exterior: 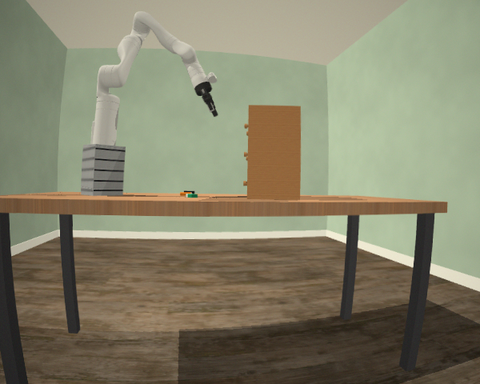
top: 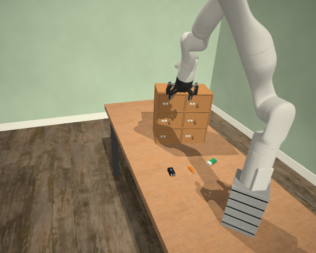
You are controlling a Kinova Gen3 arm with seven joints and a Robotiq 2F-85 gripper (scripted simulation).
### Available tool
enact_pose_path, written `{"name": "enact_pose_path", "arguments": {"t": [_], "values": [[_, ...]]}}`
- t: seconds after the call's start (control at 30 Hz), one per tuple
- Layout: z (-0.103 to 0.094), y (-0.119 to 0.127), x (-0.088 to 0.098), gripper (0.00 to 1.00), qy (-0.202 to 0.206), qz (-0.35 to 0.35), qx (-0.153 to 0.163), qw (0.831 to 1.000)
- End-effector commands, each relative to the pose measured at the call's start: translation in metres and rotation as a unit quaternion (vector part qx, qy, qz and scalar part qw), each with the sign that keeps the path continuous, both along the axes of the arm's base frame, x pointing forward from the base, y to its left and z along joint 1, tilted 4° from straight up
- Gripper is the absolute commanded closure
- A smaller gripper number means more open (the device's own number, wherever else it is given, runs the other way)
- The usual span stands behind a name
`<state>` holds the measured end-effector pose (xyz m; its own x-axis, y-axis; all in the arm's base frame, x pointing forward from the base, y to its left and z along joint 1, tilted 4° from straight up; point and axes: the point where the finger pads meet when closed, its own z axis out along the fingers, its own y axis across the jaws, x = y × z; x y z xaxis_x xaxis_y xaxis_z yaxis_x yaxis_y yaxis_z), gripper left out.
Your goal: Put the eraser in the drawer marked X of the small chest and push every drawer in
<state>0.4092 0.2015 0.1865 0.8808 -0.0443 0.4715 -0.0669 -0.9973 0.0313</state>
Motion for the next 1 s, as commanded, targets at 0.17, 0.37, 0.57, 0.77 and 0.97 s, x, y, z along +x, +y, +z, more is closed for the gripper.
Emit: {"name": "enact_pose_path", "arguments": {"t": [0.17,0.37,0.57,0.77,0.97], "values": [[-0.014,0.003,-0.002,0.0,-0.053,0.011,-0.008,0.999],[-0.024,0.002,0.007,0.0,-0.117,0.013,-0.011,0.993],[-0.035,0.001,0.016,0.0,-0.18,0.015,-0.015,0.983],[-0.042,0.001,0.022,0.0,-0.221,0.015,-0.017,0.975],[-0.051,0.0,0.03,0.0,-0.279,0.017,-0.021,0.96]]}}
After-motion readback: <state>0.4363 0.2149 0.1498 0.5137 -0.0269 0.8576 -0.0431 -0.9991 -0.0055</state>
